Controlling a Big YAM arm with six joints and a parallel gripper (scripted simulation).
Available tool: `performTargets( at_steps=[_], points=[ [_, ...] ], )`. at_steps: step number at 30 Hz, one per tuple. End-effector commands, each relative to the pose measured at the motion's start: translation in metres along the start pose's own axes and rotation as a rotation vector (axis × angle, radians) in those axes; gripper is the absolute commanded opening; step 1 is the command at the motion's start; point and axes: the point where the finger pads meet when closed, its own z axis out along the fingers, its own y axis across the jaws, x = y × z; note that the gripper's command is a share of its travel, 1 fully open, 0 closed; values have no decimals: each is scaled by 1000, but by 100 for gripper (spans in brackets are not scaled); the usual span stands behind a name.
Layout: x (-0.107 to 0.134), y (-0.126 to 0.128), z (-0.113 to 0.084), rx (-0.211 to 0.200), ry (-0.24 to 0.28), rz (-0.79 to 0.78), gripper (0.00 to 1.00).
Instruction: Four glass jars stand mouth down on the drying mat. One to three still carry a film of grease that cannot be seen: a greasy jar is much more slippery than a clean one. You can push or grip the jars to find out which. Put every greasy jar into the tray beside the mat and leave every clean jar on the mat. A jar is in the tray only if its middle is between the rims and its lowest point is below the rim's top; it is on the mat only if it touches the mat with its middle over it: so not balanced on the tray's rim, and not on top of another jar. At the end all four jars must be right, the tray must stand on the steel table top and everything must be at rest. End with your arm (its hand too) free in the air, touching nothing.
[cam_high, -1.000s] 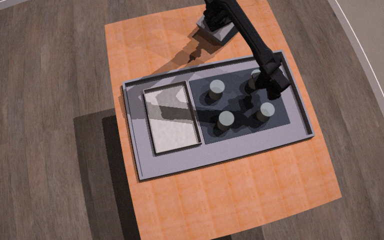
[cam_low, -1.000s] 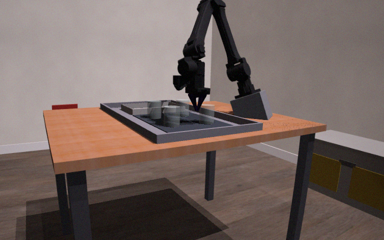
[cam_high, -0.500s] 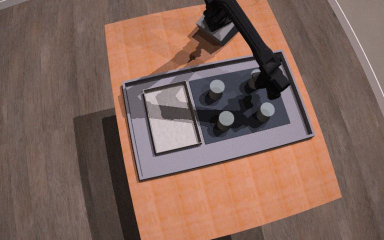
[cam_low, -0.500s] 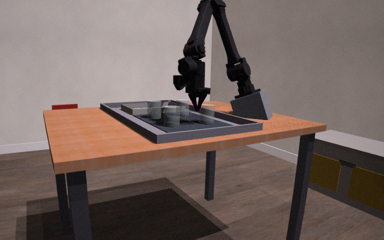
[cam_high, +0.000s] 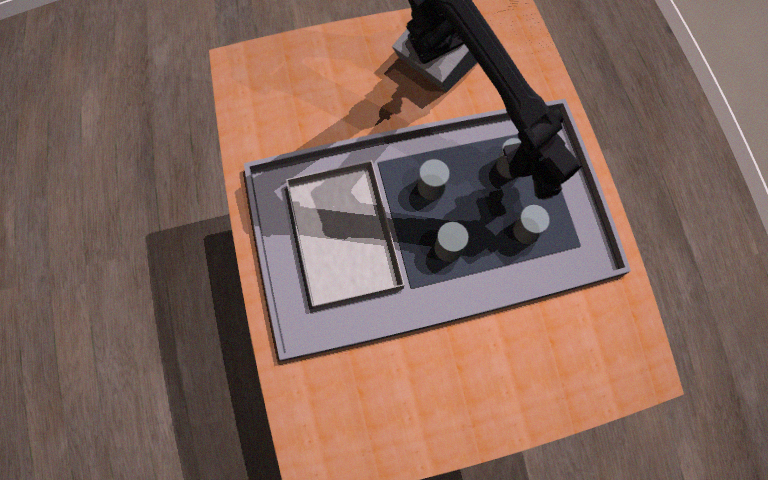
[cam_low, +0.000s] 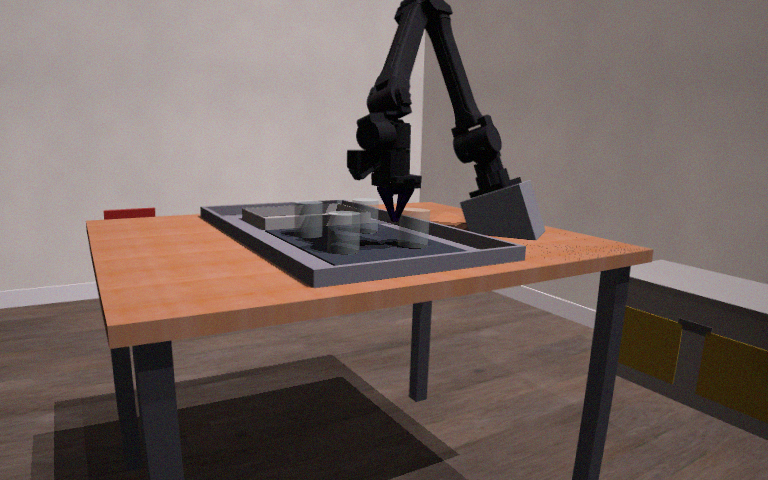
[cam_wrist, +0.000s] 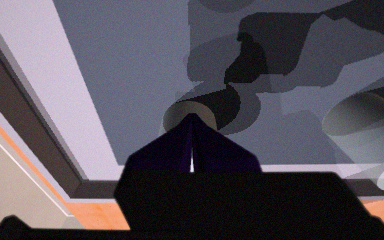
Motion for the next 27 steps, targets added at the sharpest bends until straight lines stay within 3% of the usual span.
performTargets(
  at_steps=[1, 27],
  points=[
    [4, 3, -4, -5, -11, 0, 0],
    [7, 3, -4, -5, -11, 0, 0]
  ],
)
